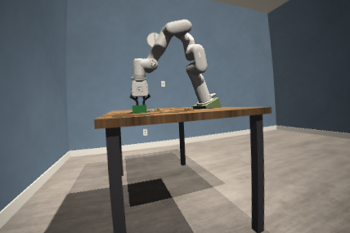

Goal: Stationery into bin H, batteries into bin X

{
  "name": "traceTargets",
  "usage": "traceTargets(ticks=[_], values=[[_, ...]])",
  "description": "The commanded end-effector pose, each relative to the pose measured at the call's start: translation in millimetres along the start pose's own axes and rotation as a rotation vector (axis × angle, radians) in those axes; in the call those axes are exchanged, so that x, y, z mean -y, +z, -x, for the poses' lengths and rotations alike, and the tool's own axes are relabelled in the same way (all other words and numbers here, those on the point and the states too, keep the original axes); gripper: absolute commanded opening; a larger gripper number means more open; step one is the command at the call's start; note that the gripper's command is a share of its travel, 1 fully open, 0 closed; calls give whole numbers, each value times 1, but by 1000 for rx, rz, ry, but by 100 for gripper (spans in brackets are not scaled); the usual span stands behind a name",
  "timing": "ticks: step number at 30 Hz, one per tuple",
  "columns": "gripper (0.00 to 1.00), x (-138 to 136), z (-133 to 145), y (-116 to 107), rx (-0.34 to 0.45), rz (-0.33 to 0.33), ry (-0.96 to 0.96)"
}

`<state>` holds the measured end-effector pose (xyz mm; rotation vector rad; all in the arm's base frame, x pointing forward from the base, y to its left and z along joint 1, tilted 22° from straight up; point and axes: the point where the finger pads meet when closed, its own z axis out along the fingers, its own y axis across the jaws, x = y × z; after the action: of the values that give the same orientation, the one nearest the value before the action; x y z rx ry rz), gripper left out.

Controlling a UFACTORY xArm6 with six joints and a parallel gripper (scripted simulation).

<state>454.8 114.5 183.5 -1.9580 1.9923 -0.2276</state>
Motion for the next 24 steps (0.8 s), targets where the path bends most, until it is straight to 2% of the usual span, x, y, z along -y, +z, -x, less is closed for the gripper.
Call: traceTargets(ticks=[1,24], values=[[28,1,0,-4,1,-4,0],[28,1,0,-31,1,-4,0]])
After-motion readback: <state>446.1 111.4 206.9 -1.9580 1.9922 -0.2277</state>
